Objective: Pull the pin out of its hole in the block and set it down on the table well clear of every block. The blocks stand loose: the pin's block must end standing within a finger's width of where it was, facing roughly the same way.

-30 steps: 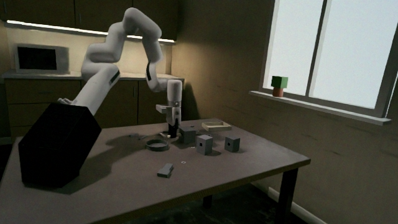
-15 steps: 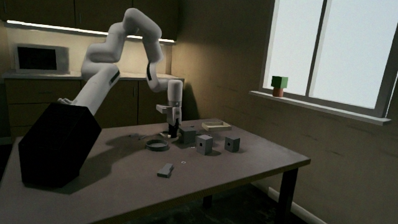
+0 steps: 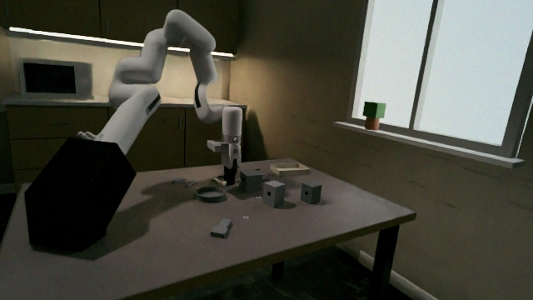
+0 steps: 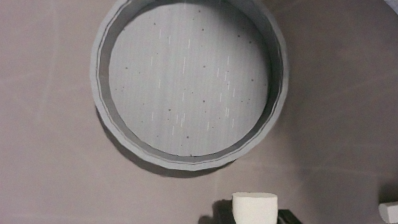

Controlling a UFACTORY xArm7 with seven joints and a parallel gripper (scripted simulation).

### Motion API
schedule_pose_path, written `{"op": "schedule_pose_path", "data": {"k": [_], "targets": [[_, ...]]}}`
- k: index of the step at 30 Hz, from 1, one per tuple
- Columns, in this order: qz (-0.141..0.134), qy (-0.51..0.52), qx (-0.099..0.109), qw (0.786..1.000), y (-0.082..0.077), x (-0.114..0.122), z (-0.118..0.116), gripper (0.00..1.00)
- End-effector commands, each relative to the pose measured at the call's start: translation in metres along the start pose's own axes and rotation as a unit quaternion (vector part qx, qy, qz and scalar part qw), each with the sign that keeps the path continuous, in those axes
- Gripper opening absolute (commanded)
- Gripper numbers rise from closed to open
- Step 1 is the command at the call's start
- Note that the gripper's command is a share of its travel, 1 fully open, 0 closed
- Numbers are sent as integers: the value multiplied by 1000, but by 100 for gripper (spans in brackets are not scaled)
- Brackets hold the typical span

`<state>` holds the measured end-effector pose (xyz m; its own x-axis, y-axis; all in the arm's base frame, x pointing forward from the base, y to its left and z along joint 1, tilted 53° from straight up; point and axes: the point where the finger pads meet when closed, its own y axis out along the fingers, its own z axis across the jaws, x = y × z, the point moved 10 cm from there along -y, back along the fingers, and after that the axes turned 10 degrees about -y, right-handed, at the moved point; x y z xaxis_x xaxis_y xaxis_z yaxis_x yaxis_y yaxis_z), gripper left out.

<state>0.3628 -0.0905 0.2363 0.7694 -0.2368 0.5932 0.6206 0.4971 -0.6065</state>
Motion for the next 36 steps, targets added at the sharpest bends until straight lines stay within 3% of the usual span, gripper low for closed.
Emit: {"op": "schedule_pose_path", "data": {"k": [1,36], "targets": [[-1,0,-1,1000,-1,1,0,0],[-1,0,1,1000,0,-4,1,0]]}}
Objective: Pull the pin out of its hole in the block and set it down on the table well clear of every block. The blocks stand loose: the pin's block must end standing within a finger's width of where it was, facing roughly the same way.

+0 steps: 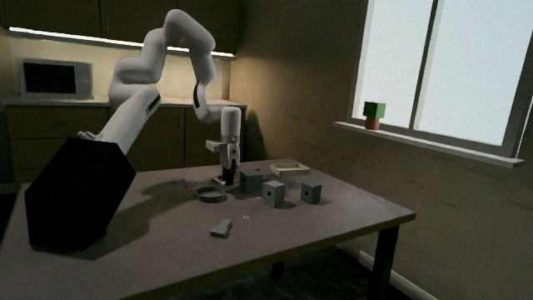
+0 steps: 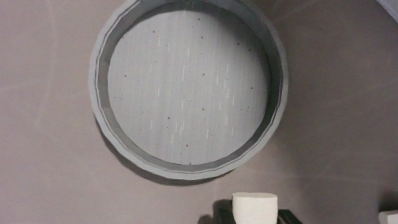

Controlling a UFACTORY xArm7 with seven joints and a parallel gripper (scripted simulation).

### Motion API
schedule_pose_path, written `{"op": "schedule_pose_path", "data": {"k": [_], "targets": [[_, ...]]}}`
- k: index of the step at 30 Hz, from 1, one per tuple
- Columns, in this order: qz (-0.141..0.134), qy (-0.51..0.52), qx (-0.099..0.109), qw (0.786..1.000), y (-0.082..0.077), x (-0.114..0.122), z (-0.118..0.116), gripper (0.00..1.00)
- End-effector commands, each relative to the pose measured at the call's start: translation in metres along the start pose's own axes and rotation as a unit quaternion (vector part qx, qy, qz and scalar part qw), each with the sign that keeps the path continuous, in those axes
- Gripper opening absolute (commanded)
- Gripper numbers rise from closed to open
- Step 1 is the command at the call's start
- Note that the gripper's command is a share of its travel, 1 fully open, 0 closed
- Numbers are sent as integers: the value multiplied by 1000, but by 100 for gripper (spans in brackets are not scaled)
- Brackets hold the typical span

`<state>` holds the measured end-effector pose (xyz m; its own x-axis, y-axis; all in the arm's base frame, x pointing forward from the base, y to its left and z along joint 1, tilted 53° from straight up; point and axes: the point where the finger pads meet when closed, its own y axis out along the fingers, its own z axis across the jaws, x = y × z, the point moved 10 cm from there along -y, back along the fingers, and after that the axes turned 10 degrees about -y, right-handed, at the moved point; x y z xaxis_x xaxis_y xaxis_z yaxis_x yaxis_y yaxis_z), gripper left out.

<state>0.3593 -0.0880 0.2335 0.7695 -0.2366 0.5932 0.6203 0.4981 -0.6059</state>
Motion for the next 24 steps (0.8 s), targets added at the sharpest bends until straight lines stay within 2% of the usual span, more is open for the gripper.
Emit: {"op": "schedule_pose_path", "data": {"k": [1,24], "targets": [[-1,0,0,1000,0,2,-1,0],[-1,0,-1,1000,0,-7,1,0]]}}
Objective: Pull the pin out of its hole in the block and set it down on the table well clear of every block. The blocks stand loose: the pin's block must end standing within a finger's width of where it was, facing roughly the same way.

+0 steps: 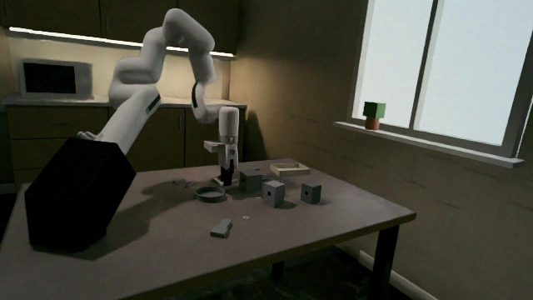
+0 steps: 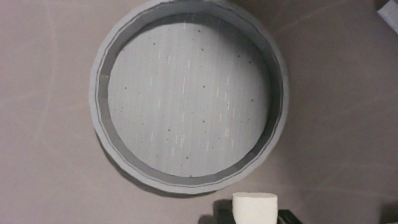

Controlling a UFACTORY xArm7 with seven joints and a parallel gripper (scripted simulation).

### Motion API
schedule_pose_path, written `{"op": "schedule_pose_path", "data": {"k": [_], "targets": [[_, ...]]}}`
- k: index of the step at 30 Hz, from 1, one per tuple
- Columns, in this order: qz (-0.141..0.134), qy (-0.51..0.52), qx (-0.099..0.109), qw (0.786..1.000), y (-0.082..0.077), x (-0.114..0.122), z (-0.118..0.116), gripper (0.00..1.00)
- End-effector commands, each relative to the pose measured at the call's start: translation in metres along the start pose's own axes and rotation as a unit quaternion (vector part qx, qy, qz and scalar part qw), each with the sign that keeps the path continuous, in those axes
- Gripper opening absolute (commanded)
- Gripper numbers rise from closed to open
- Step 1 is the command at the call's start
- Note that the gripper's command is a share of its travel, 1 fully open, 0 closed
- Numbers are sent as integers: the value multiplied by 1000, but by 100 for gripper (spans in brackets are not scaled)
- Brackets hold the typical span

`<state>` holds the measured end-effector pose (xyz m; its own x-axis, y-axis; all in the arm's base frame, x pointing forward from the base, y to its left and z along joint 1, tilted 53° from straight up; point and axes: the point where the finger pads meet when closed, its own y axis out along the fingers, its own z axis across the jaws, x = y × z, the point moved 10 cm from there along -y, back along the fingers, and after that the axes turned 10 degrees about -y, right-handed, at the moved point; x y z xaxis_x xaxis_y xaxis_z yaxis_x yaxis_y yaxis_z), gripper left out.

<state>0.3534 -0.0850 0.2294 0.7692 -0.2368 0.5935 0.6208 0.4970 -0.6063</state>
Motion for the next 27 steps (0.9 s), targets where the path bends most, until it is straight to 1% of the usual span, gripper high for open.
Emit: {"op": "schedule_pose_path", "data": {"k": [1,10,19,27], "targets": [[-1,0,0,1000,0,1,0,0],[-1,0,1,1000,0,3,-1,0],[-1,0,0,1000,0,-6,1,0],[-1,0,0,1000,0,-5,1,0]]}}
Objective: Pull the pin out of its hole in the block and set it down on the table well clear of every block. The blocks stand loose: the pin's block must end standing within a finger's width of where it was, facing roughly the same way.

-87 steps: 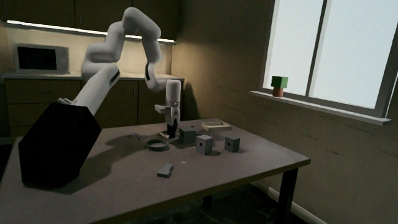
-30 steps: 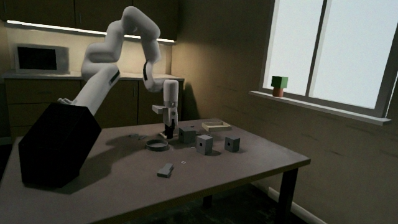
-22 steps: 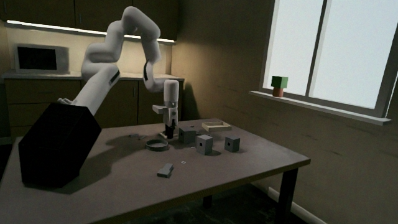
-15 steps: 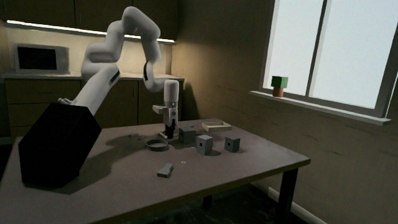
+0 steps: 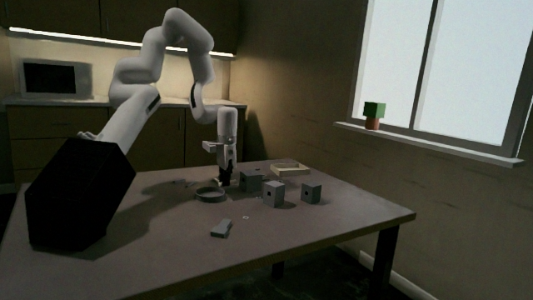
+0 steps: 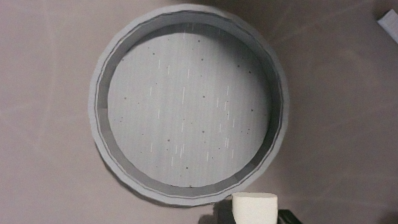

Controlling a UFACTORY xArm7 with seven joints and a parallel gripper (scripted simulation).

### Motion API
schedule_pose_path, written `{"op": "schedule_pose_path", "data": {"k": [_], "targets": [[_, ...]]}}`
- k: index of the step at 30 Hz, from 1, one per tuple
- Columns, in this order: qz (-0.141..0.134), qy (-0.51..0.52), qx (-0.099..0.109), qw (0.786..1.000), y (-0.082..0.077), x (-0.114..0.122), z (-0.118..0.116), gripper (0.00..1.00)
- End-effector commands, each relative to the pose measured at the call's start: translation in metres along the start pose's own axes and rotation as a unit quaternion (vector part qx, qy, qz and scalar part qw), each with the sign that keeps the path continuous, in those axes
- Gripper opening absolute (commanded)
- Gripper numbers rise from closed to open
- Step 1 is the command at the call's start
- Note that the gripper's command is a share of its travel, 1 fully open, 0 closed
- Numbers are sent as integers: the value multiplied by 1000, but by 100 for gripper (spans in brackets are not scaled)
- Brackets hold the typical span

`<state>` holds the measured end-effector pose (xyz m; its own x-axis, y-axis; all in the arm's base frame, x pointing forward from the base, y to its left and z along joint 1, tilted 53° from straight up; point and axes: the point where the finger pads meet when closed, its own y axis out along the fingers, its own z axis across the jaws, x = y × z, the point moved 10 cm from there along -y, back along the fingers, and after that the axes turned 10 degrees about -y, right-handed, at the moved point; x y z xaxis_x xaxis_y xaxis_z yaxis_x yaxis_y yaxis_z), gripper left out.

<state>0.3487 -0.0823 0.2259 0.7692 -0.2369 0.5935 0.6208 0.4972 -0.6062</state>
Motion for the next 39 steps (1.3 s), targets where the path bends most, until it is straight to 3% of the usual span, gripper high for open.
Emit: {"op": "schedule_pose_path", "data": {"k": [1,39], "targets": [[-1,0,0,1000,0,2,0,0],[-1,0,1,1000,0,-4,1,0]]}}
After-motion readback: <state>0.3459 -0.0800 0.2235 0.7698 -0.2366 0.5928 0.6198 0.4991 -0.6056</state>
